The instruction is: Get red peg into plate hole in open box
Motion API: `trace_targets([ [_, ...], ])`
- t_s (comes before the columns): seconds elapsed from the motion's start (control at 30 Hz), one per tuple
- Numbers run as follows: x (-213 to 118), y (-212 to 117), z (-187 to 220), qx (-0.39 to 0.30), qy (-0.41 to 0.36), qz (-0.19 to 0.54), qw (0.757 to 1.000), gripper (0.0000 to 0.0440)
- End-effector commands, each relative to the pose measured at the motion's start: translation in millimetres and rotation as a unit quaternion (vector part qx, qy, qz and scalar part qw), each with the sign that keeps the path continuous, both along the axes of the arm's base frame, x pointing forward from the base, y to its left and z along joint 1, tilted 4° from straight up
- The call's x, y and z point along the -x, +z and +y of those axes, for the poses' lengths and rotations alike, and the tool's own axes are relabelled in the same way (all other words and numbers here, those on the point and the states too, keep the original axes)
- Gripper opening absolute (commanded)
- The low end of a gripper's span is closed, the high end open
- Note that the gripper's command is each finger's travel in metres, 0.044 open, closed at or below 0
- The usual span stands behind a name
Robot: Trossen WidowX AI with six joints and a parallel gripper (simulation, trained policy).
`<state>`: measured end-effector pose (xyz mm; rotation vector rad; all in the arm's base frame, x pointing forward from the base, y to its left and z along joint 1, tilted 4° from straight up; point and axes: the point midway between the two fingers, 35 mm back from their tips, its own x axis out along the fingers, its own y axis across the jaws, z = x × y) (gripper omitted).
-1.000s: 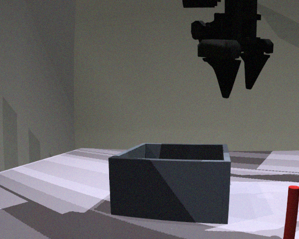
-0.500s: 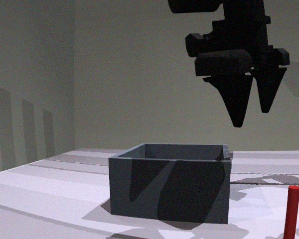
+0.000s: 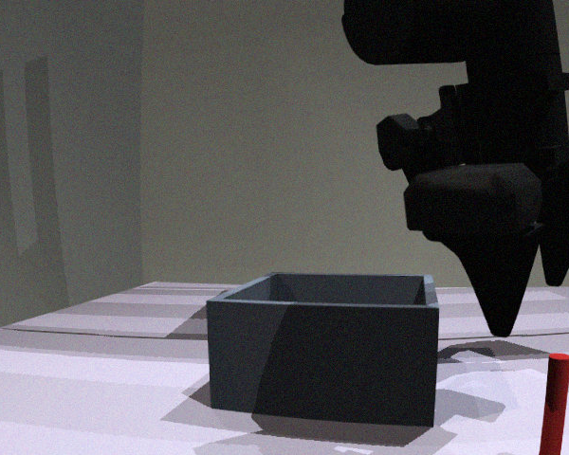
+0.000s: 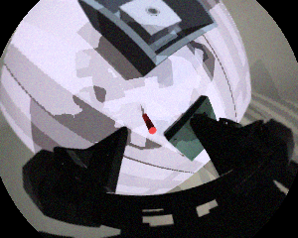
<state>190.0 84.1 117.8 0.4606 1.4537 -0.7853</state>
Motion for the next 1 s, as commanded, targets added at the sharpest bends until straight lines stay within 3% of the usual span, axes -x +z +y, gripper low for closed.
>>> trace_targets([
  [0.0, 1.7, -14.5, 6.5, 0.002, 0.001, 0.0, 1.0, 0.044],
  [0.53, 0.1, -81.1, 13.1, 0.011, 0.025, -0.027, 0.999, 0.0424],
  [0.97, 12.0, -101.4, 7.1, 0.021, 0.024, 0.009, 0.999, 0.0094],
])
